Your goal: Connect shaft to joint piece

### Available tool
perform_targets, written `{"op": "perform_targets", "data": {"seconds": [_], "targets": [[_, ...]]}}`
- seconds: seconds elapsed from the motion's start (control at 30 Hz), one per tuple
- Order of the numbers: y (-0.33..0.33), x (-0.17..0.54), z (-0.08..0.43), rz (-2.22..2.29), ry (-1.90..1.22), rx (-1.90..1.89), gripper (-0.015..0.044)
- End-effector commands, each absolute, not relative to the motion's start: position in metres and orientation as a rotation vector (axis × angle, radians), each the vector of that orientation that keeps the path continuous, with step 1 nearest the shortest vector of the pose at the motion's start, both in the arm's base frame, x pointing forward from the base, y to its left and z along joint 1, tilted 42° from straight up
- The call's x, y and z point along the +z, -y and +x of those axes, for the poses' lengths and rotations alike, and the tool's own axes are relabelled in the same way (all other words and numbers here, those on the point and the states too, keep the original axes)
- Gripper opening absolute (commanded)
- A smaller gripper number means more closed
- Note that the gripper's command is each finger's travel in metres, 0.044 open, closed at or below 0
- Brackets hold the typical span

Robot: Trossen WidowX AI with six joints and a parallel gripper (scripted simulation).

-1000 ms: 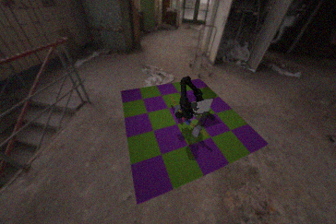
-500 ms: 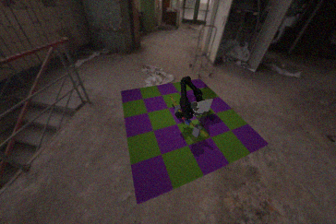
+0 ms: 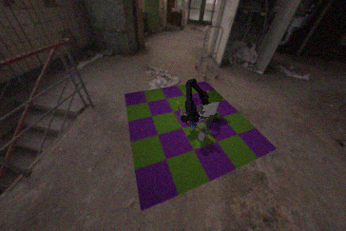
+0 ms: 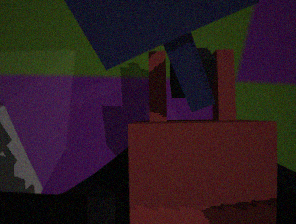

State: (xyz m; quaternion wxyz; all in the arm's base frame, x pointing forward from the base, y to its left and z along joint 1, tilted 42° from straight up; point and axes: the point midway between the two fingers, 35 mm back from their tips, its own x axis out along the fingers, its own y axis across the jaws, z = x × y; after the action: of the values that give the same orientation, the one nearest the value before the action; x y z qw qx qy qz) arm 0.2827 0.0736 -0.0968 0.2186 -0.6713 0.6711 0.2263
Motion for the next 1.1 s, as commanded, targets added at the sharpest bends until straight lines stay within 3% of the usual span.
{"op": "perform_targets", "data": {"seconds": [0.0, 0.43, 0.5, 0.67, 0.87, 1.07], "targets": [[-0.0728, -0.0970, 0.2827, -1.865, -1.857, 0.626, 0.0182], [-0.0728, -0.0970, 0.2827, -1.865, -1.857, 0.626, 0.0182], [-0.0736, -0.0968, 0.2827, -1.858, -1.857, 0.626, 0.0147], [-0.0736, -0.0968, 0.2827, -1.858, -1.857, 0.626, 0.0147], [-0.0736, -0.0968, 0.2827, -1.858, -1.857, 0.626, 0.0000], [-0.0730, -0.0971, 0.2825, -1.848, -1.850, 0.636, 0.0000]]}}
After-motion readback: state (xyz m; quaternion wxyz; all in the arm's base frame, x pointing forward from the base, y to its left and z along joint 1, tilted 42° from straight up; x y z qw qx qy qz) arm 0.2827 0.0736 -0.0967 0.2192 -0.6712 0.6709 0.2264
